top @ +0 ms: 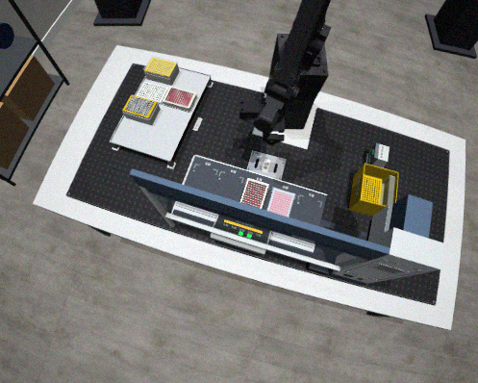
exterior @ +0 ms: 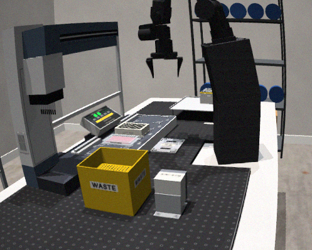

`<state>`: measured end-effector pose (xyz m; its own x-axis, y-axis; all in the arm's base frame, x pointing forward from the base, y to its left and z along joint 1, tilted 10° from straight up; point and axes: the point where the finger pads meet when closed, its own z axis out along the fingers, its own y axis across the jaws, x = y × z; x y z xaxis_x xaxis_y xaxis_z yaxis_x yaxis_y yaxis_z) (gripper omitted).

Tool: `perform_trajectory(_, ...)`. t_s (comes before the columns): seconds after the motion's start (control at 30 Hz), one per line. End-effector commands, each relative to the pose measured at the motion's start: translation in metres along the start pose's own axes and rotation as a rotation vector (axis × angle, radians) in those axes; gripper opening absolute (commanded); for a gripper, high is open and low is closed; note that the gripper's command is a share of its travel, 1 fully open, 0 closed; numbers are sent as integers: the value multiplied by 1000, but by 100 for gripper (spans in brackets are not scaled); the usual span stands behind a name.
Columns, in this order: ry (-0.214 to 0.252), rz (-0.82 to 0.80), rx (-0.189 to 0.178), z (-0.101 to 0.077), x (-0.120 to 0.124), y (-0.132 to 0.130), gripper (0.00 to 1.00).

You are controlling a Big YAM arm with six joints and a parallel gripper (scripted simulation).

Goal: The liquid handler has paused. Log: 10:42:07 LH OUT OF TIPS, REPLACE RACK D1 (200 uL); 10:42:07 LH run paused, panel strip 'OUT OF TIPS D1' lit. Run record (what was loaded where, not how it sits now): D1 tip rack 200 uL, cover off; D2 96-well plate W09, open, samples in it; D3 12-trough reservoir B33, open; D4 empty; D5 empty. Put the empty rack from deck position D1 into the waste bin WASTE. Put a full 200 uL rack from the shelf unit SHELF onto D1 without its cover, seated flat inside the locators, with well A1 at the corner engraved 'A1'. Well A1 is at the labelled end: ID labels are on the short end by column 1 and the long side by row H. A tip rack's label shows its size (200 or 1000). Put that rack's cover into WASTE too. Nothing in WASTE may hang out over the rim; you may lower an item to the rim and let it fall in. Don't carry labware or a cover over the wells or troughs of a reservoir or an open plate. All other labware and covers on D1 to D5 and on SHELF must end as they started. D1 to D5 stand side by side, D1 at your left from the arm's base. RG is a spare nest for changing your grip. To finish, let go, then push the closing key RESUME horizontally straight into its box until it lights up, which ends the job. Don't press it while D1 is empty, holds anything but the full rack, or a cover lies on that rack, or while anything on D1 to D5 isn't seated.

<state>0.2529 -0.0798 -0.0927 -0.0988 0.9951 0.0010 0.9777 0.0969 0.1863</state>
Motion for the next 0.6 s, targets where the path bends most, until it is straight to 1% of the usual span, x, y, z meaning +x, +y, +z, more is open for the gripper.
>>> perform_trajectory(0.0,12,-19,23,4,4,-4,100)
perform_trajectory(0.2,12,-19,23,4,4,-4,100)
perform_trajectory(0.27,5,36,10,3,-14,-1,100)
perform_trajectory(0.57,4,235,9,3,-58,-14,100)
